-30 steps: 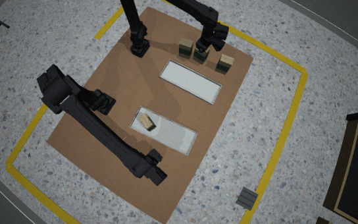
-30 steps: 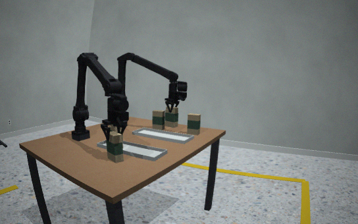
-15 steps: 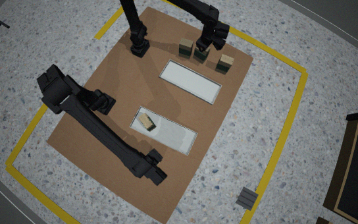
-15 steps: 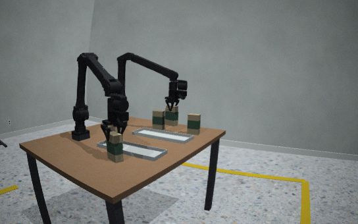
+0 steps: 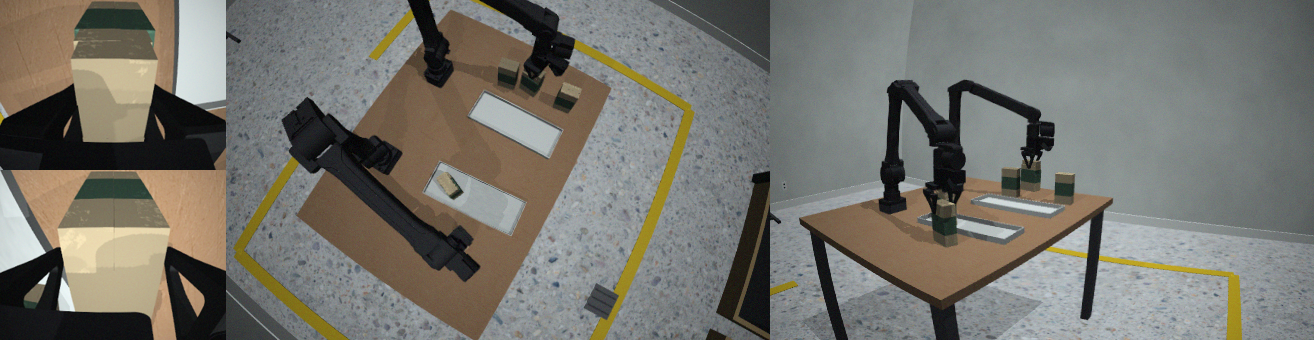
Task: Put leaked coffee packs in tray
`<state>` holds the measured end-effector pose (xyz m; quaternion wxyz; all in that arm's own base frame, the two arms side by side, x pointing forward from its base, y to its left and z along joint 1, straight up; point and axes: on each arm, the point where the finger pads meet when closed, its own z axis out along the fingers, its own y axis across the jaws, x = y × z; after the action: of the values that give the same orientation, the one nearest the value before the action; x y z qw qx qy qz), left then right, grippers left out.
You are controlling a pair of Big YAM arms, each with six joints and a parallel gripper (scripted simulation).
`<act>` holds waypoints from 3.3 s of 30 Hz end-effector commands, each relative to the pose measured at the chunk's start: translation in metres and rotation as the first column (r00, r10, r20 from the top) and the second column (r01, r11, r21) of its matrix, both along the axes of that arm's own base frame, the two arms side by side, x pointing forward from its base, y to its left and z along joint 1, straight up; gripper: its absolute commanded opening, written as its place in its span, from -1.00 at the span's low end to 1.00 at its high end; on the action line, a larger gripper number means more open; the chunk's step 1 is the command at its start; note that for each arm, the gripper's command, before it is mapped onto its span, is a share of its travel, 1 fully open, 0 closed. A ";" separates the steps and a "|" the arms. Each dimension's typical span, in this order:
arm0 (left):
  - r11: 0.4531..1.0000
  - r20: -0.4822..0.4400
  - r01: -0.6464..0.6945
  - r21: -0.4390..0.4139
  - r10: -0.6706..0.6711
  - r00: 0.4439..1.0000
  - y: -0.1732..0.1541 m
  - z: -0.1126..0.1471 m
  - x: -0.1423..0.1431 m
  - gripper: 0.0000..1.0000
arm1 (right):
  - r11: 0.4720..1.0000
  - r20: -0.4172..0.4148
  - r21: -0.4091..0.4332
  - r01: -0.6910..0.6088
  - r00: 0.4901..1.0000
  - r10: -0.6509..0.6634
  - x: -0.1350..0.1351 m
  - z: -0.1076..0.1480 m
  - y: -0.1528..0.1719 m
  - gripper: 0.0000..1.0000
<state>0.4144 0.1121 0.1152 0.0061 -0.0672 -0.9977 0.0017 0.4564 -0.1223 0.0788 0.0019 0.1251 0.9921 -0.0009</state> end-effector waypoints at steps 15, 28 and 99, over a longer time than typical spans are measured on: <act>1.000 0.076 0.008 0.020 -0.009 0.997 0.009 0.031 0.024 -0.48 | 1.000 0.030 -0.007 -0.002 1.000 0.002 0.011 0.011 -0.001 -0.48; 1.000 0.067 0.002 0.011 -0.003 0.998 -0.045 0.024 0.018 -0.48 | 1.000 0.030 -0.007 -0.002 1.000 0.002 0.011 0.011 -0.001 -0.48; 1.000 0.070 -0.012 -0.003 0.012 0.997 -0.163 0.028 0.033 -0.48 | 1.000 0.035 -0.007 -0.008 0.999 0.008 0.018 0.100 0.003 0.59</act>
<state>0.4210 -0.0498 0.1156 0.0061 -0.0705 -0.9975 0.0005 0.4520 -0.1211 0.1600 0.0002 0.1256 0.9921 -0.0005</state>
